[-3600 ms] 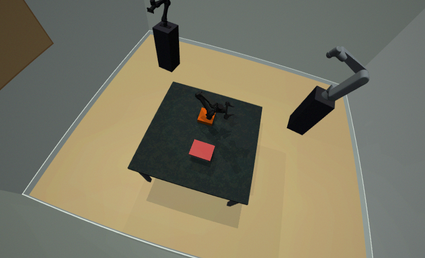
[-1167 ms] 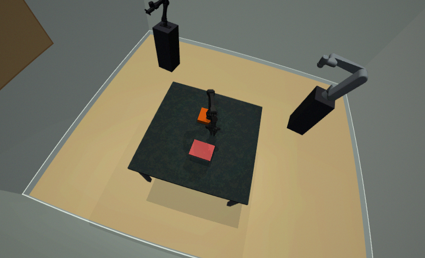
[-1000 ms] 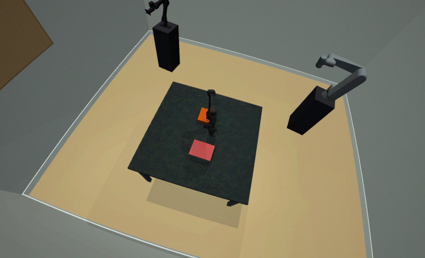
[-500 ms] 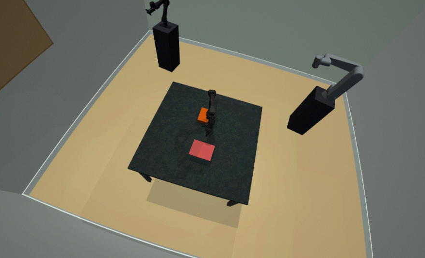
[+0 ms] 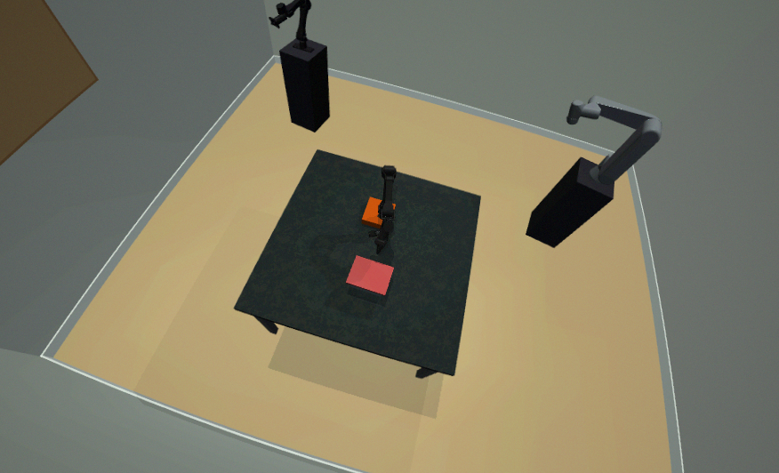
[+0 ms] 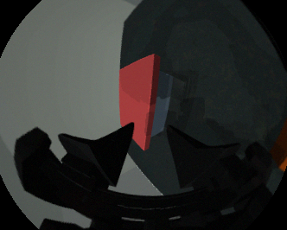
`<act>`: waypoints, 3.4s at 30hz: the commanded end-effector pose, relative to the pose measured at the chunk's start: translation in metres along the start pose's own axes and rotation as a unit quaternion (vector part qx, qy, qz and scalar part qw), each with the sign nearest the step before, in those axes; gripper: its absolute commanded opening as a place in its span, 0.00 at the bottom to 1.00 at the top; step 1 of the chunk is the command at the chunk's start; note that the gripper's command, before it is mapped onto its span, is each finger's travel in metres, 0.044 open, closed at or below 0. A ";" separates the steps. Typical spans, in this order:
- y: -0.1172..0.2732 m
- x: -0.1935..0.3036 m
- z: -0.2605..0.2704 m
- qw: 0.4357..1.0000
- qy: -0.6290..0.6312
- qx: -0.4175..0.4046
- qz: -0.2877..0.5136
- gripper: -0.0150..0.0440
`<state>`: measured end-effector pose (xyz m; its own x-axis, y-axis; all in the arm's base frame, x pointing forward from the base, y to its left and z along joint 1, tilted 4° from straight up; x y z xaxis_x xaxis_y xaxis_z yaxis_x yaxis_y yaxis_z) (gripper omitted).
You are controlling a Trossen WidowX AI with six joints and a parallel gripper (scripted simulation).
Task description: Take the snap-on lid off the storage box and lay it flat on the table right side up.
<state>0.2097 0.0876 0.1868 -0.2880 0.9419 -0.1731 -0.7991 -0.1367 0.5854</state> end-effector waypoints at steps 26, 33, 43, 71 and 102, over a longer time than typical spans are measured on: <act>-0.042 0.000 0.003 1.000 -0.004 -0.006 -0.002 0.65; -0.054 0.000 0.003 1.000 -0.004 -0.006 -0.003 0.65; -0.070 -0.001 0.001 1.000 -0.004 -0.006 -0.003 0.65; -0.069 -0.001 0.002 1.000 -0.006 -0.006 -0.005 0.25; -0.065 -0.002 0.005 1.000 -0.006 -0.006 -0.005 0.25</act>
<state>0.2653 0.0961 0.1510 -0.2741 0.9466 -0.1701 -0.8050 -0.1290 0.5790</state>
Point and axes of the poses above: the point midway between the two fingers, 35 mm back from their tips, its own y axis back along the fingers, its own z axis across the jaws, x = y × z, the point moved 9 cm from there along y, back along the fingers, and after that the axes turned 13 degrees about y, right-handed, at the moved point
